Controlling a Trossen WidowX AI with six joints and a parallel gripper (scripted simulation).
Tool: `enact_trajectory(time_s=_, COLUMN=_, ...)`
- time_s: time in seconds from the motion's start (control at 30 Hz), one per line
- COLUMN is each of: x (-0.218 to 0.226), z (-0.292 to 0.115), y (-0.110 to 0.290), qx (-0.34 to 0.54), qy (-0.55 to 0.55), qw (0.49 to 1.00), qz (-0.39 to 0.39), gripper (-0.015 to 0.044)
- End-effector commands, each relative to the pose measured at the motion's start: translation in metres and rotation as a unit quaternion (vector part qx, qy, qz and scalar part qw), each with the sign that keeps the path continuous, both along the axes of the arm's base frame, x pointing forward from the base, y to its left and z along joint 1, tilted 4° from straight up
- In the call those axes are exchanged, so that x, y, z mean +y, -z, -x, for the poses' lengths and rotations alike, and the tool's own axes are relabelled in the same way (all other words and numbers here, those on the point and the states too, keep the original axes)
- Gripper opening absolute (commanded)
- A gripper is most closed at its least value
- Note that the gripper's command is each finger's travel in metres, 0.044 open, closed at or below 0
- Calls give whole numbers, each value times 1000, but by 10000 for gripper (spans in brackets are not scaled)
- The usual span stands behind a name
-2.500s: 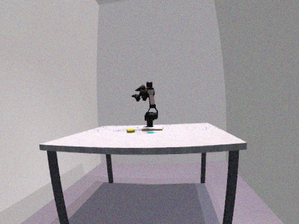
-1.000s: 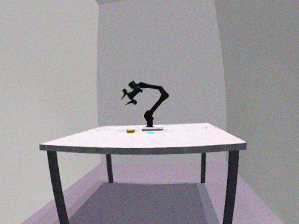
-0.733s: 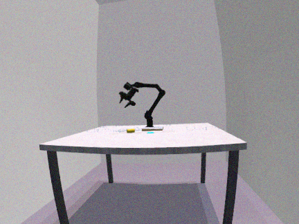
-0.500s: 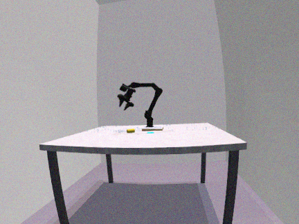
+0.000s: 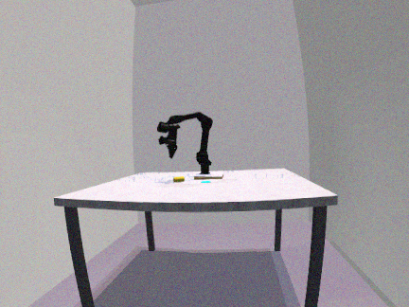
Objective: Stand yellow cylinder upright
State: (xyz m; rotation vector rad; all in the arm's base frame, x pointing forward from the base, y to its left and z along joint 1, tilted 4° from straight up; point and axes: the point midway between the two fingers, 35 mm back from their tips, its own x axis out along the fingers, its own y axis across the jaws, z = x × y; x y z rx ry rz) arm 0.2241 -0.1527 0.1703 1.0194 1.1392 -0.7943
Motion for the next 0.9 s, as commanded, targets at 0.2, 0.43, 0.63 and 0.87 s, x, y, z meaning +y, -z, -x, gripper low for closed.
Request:
enact_trajectory(time_s=0.2, x=38, z=-29, y=24, qx=85, qy=-205, qw=975, qz=15, gripper=309)
enact_trajectory(time_s=0.43, x=37, z=-31, y=30, qx=85, qy=-205, qw=975, qz=15, gripper=309)
enact_trajectory(time_s=0.63, x=37, z=-39, y=84, qx=85, qy=-205, qw=975, qz=15, gripper=309)
enact_trajectory(time_s=0.87, x=42, z=-37, y=134, qx=85, qy=-205, qw=975, qz=14, gripper=309)
